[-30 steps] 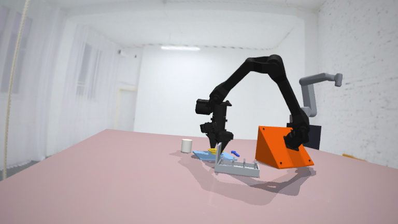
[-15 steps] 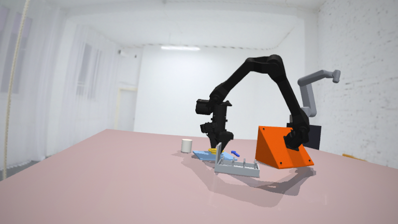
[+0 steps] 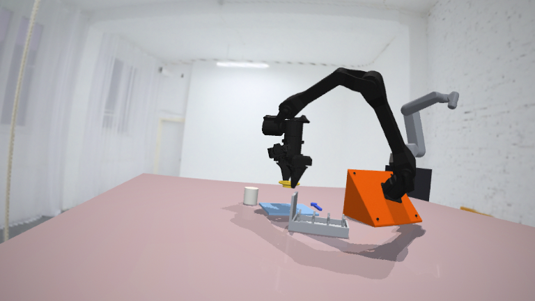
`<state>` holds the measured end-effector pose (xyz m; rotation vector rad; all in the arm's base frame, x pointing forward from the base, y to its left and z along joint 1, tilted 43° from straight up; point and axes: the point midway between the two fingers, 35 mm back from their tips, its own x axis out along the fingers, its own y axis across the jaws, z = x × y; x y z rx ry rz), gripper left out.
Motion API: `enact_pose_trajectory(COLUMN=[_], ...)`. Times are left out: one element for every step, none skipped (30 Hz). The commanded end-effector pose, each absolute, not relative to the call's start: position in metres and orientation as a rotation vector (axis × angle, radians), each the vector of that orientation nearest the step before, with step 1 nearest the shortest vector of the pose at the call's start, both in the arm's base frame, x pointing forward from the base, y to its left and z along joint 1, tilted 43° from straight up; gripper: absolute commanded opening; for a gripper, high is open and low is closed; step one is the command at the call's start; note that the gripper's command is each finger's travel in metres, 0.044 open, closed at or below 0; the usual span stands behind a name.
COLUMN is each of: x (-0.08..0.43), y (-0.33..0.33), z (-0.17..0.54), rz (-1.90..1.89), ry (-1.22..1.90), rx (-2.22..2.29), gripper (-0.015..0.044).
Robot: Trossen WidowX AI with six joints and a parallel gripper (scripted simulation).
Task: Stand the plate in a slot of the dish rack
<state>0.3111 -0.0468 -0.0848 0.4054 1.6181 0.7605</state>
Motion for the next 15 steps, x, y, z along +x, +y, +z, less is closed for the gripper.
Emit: enact_pose_trajectory(x=[0.319,0.320,0.322,0.323,0.324,0.325,0.326,0.327,0.327,0.328,0.329,0.329,0.330,0.331,0.332], y=[-0.063,-0.066,-0.069,-0.072,-0.074,-0.077,-0.080,-0.083,-0.086,-0.088,-0.091,-0.094,-0.096,-0.099,-0.101], z=[-0.069,-0.065,-0.062,-0.059,-0.056,-0.053,-0.050,-0.047,-0.044,-0.041,-0.038,-0.034,-0.032,-0.029,-0.026], rz=[0.754,0.754,0.754,0.754,0.754,0.754,0.754,0.754,0.755,0.755,0.755,0.755,0.755,0.755,0.755], ry=[1.606,1.606,1.606,1.606,1.606,1.606,1.606,1.607,1.607,1.607,1.607,1.607,1.607,1.607,1.607], rx=[0.391,0.391,0.391,0.391,0.391,0.391,0.391,0.391,0.391,0.391,0.391,0.392,0.391,0.391,0.391], gripper=[0.0000,0.0000,0.0000,0.0000,0.0000,0.0000,0.0000,0.0000,0.0000,0.0000,0.0000,0.0000,0.0000,0.0000,0.0000])
